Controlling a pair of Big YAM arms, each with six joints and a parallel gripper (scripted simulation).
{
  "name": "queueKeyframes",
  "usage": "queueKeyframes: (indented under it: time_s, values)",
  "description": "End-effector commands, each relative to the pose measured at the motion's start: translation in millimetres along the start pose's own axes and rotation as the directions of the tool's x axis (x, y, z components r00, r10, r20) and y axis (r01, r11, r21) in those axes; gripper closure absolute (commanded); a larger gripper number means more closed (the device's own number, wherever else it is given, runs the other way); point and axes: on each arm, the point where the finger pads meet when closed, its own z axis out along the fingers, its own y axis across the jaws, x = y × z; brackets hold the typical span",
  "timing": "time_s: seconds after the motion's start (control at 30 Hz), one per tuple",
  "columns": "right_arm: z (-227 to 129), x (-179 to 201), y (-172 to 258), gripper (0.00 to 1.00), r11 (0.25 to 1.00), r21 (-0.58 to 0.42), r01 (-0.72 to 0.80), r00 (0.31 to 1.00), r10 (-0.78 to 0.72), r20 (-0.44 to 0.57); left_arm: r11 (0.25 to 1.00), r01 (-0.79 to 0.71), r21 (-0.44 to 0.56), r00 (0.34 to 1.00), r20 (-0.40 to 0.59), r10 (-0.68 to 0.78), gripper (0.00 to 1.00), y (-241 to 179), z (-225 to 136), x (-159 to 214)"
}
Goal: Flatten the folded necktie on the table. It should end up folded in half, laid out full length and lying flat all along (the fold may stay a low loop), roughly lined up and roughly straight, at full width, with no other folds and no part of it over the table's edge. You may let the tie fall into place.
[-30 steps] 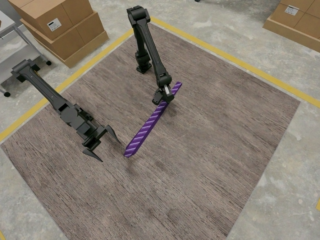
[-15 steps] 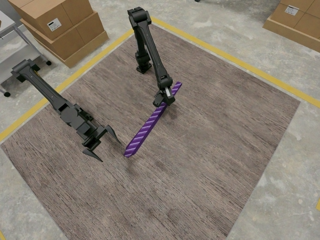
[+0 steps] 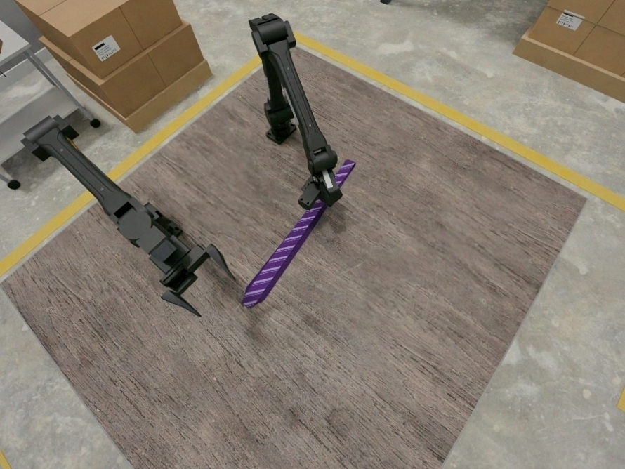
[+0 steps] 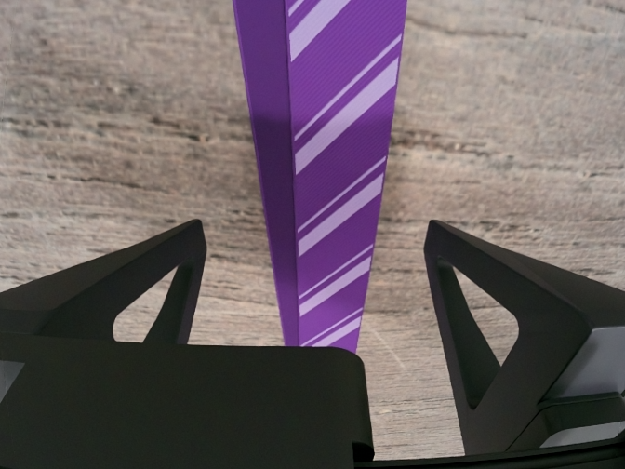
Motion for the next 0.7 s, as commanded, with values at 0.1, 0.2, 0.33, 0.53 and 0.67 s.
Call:
queueKeyframes:
  time_s: [0.1, 0.2, 0.33, 0.53, 0.67]
  values:
    - [-0.6, -32.4, 6.7, 0.00, 1.000, -0.010, -0.010, 0.998, 0.011, 0.063, 0.999, 0.003, -0.047, 1.000, 0.026, -0.002, 0.12, 14.7, -21.1, -13.7]
    - [-0.6, -32.4, 6.7, 0.00, 1.000, -0.010, -0.010, 0.998, 0.011, 0.063, 0.999, 0.003, -0.047, 1.000, 0.026, -0.002, 0.12, 13.6, -21.3, -13.1]
    - [-0.6, -32.4, 6.7, 0.00, 1.000, -0.010, -0.010, 0.998, 0.011, 0.063, 0.999, 0.003, -0.047, 1.000, 0.026, -0.002, 0.12, 13.4, -21.4, -13.0]
    - [-0.6, -32.4, 6.7, 0.00, 1.000, -0.010, -0.010, 0.998, 0.011, 0.063, 0.999, 0.003, -0.047, 1.000, 0.026, -0.002, 0.12, 13.4, -21.4, -13.0]
    - [-0.6, -32.4, 6.7, 0.00, 1.000, -0.010, -0.010, 0.998, 0.011, 0.063, 0.999, 0.003, -0.047, 1.000, 0.026, -0.002, 0.12, 13.4, -21.4, -13.0]
